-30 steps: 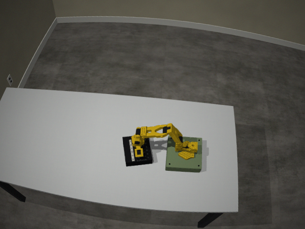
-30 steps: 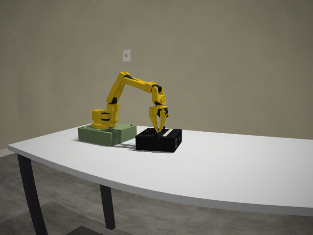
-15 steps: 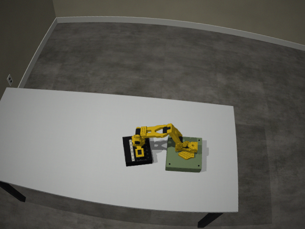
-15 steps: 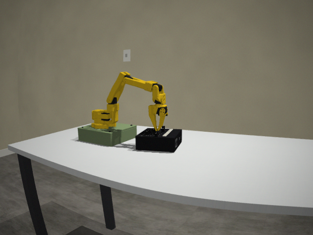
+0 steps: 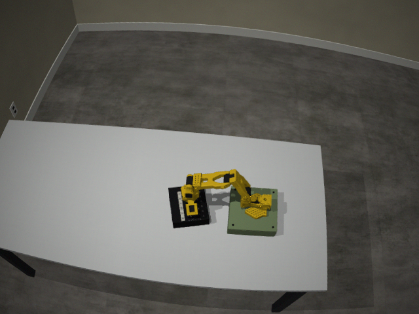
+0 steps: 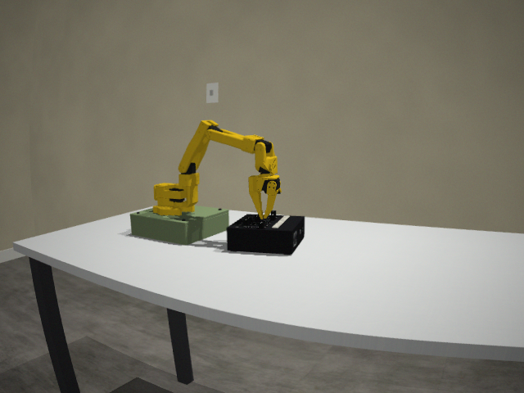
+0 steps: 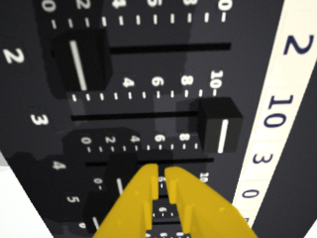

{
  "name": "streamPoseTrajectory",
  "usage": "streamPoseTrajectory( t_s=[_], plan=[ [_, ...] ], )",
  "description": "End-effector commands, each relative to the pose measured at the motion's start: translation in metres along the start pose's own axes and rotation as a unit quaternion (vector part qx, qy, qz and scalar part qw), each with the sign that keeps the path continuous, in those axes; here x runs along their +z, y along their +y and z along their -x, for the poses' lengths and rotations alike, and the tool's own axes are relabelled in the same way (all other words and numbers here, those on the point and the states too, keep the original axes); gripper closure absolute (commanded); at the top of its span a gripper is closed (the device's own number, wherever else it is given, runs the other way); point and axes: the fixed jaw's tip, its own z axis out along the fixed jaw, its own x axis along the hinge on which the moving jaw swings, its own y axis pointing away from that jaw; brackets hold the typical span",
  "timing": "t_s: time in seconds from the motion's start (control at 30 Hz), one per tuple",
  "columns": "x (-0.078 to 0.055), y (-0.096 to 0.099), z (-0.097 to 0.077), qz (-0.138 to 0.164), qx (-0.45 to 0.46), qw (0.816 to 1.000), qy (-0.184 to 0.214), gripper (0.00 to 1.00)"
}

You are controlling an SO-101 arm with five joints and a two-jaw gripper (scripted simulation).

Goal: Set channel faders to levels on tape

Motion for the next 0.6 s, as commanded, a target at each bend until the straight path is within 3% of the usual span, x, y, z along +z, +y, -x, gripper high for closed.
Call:
streamPoseTrajectory(
  t_s=[0.0, 0.57],
  plan=[
    [-0.0018, 0.0036, 0.0028, 0.01, 0.0, 1.0, -0.003, 1.0],
    [-0.0029, 0.0043, 0.0033, 0.01, 0.028, 1.0, -0.002, 1.0]
  ],
)
